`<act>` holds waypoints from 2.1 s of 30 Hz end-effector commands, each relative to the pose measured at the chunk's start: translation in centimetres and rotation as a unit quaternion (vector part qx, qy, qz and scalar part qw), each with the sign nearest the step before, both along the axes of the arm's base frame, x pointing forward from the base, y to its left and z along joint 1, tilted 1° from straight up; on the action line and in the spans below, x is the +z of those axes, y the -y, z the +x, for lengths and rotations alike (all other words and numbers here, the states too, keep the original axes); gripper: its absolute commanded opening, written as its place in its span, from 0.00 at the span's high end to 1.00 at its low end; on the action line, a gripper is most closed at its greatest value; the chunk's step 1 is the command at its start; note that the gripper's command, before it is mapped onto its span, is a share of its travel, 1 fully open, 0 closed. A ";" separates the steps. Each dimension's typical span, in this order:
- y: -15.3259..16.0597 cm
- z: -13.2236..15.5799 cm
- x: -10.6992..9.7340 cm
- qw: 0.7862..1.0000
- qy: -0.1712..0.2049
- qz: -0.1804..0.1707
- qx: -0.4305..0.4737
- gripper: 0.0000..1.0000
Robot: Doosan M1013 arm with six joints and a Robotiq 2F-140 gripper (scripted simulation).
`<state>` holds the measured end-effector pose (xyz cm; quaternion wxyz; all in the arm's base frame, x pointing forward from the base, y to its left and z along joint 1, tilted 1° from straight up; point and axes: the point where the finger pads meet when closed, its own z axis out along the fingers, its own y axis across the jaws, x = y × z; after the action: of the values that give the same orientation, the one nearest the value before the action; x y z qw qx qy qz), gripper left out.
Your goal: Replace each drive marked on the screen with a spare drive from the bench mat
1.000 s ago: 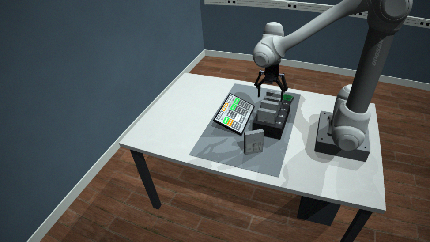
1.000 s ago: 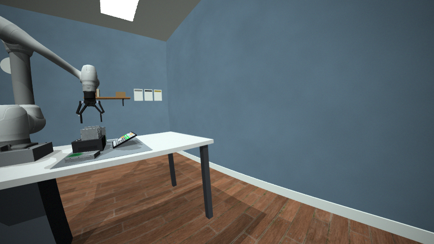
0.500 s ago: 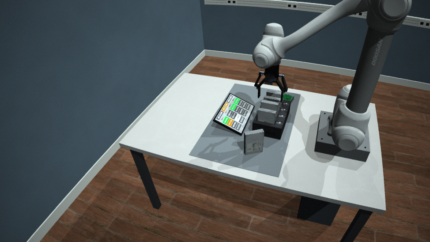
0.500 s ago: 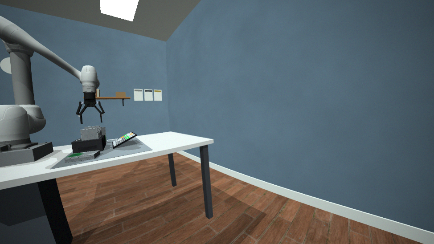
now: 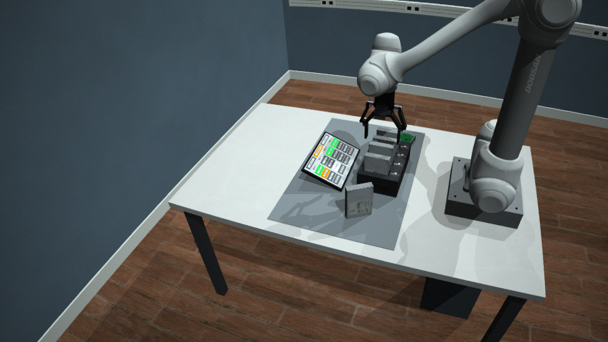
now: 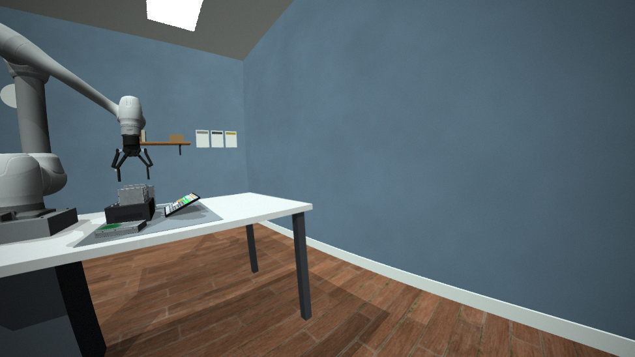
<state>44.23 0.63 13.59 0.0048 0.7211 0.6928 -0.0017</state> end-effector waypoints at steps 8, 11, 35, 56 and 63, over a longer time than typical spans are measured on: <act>0.0 0.0 0.0 1.000 0.000 0.000 0.000 0.11; 0.0 0.0 0.0 1.000 0.000 0.000 0.000 0.11; 0.0 0.1 -3.0 1.000 0.000 0.000 0.000 0.11; 0.1 0.1 -7.2 1.000 0.000 0.000 0.000 0.11; 0.1 0.1 -7.8 1.000 0.000 0.000 0.000 0.11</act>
<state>44.26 0.57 5.98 0.0048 0.7211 0.6928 -0.0016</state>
